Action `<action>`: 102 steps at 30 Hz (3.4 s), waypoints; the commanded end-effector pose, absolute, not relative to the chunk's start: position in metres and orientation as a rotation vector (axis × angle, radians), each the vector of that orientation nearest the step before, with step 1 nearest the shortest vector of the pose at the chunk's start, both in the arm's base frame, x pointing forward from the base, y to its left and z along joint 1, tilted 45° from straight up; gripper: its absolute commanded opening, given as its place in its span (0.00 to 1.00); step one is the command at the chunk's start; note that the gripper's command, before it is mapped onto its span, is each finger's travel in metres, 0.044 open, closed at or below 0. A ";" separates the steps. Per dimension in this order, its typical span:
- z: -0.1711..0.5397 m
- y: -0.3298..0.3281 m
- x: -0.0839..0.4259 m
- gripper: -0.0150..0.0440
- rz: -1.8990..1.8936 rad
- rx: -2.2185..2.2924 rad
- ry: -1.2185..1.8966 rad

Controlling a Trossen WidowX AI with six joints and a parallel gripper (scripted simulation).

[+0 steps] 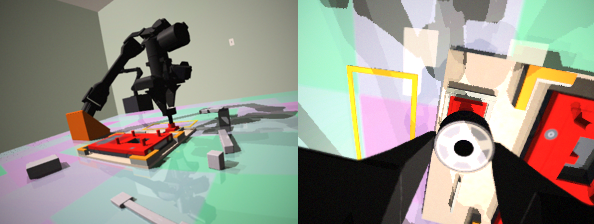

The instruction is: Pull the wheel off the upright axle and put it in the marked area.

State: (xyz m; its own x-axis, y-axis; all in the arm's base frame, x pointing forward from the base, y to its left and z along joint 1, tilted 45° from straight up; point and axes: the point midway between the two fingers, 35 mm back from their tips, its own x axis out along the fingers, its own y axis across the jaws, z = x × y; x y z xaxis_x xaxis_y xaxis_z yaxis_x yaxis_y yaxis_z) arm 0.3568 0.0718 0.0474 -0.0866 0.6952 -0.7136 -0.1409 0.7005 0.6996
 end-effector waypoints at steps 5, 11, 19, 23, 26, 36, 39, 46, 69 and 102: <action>0.052 0.068 0.358 0.25 0.739 0.474 1.497; 0.053 0.066 0.358 0.25 0.739 0.474 1.497; 0.055 0.064 0.358 0.25 0.738 0.475 1.496; 0.062 0.058 0.359 0.25 0.737 0.474 1.496; 0.072 0.048 0.360 0.25 0.737 0.474 1.496; 0.088 0.056 0.350 0.25 0.737 0.480 1.501; 0.096 0.062 0.343 0.25 0.737 0.480 1.501; 0.115 0.075 0.326 0.25 0.737 0.479 1.501; 0.136 0.110 0.284 0.25 0.739 0.479 1.499; 0.075 0.171 0.276 0.70 0.746 0.471 1.502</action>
